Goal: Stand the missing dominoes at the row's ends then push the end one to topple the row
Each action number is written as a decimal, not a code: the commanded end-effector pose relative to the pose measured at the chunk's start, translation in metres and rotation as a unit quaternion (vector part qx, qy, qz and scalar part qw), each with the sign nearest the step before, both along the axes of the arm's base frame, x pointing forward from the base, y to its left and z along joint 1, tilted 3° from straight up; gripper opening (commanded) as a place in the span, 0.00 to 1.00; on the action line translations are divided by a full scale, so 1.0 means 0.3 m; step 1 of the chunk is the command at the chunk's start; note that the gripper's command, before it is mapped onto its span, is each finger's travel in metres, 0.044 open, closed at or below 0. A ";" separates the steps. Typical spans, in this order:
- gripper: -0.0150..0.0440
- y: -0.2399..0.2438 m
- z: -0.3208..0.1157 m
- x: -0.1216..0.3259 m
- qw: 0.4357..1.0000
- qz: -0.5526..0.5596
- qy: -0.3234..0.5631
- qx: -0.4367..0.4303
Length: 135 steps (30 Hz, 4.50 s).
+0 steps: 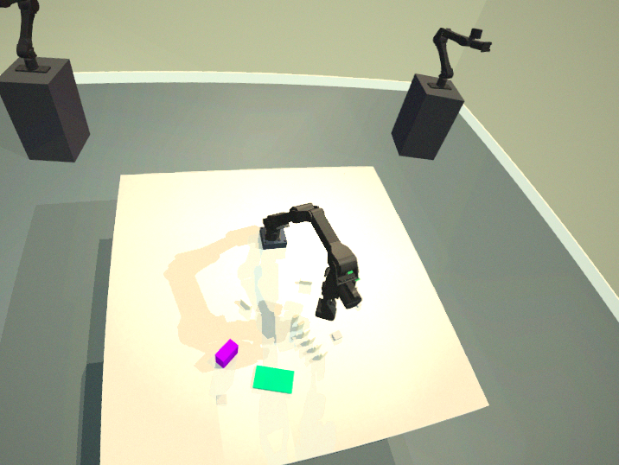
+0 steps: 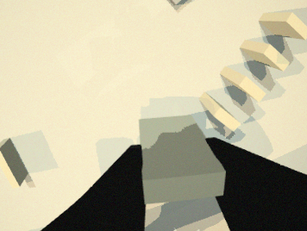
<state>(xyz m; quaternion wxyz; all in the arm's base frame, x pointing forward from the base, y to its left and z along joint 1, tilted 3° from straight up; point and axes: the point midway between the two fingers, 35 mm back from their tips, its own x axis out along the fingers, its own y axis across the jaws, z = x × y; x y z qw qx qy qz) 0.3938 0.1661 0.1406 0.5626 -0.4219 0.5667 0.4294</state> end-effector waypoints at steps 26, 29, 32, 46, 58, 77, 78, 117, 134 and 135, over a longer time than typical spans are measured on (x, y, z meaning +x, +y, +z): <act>0.44 -0.333 -0.139 -0.098 0.925 -0.379 0.006 -0.009; 0.44 -0.333 -0.183 -0.098 0.925 -0.381 0.006 -0.009; 0.44 -0.333 -0.228 -0.100 0.925 -0.380 0.006 -0.009; 0.44 -0.335 -0.405 -0.121 0.932 -0.362 0.003 -0.010; 0.52 -0.335 -0.405 -0.121 0.932 -0.362 0.003 -0.010; 1.00 -0.328 -0.183 -0.087 0.931 -0.365 0.000 -0.008; 1.00 -0.328 -0.134 -0.087 0.931 -0.365 0.001 -0.008; 1.00 -0.044 -0.420 -0.572 0.996 0.087 0.010 0.001; 1.00 -0.042 -0.475 -0.583 0.996 0.087 0.010 0.001; 1.00 -0.042 -0.475 -0.583 0.996 0.087 0.010 0.001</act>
